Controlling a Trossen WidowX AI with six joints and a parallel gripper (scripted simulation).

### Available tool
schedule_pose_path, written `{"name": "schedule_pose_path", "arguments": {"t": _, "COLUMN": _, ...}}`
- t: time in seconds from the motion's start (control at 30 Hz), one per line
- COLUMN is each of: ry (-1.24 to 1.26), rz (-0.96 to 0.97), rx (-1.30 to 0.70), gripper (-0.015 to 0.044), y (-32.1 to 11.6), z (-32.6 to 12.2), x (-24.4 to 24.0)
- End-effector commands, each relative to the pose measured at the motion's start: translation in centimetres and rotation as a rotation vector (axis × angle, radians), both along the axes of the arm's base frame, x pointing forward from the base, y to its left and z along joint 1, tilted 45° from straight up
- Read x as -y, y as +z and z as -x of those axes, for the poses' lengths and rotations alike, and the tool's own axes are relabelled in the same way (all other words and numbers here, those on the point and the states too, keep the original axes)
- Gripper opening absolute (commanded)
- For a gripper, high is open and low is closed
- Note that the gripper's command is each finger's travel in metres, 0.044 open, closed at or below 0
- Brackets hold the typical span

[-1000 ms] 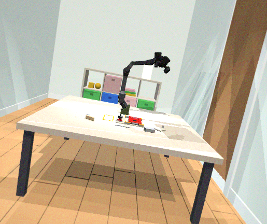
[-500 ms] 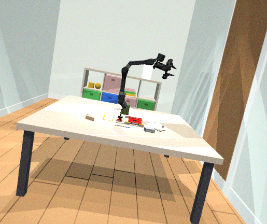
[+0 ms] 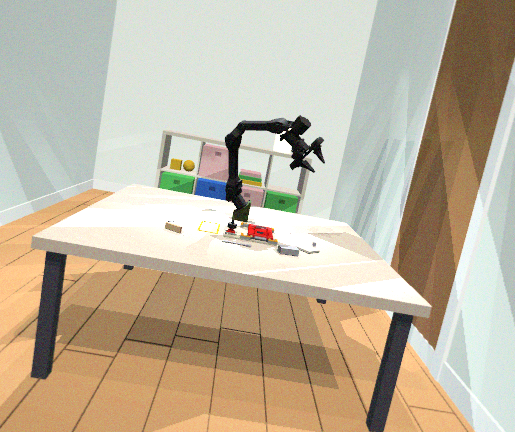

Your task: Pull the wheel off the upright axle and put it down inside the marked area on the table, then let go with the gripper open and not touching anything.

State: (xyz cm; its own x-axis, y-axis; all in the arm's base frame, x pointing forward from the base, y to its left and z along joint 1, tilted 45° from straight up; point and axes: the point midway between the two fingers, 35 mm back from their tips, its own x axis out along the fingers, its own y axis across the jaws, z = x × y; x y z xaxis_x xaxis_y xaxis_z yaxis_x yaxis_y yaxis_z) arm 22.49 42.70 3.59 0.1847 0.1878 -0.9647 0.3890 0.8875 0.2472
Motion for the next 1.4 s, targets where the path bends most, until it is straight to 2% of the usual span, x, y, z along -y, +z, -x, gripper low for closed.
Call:
{"name": "schedule_pose_path", "arguments": {"t": 0.0, "ry": -0.233, "rz": 0.121, "rx": 0.039, "gripper": 0.0300, "y": 0.2, "z": -4.7, "x": 5.9}}
{"name": "schedule_pose_path", "arguments": {"t": 0.33, "ry": -0.740, "rz": 0.426, "rx": 0.133, "gripper": 0.0300, "y": 1.8, "z": -11.9, "x": 21.6}}
{"name": "schedule_pose_path", "arguments": {"t": 0.63, "ry": -1.100, "rz": 0.706, "rx": 0.228, "gripper": 0.0300, "y": 5.0, "z": -13.5, "x": 35.3}}
{"name": "schedule_pose_path", "arguments": {"t": 1.13, "ry": -1.106, "rz": 0.712, "rx": 0.230, "gripper": 0.0300, "y": 5.5, "z": -13.0, "x": 36.0}}
{"name": "schedule_pose_path", "arguments": {"t": 1.37, "ry": -1.106, "rz": 0.711, "rx": 0.230, "gripper": 0.0300, "y": 3.2, "z": -13.5, "x": 38.1}}
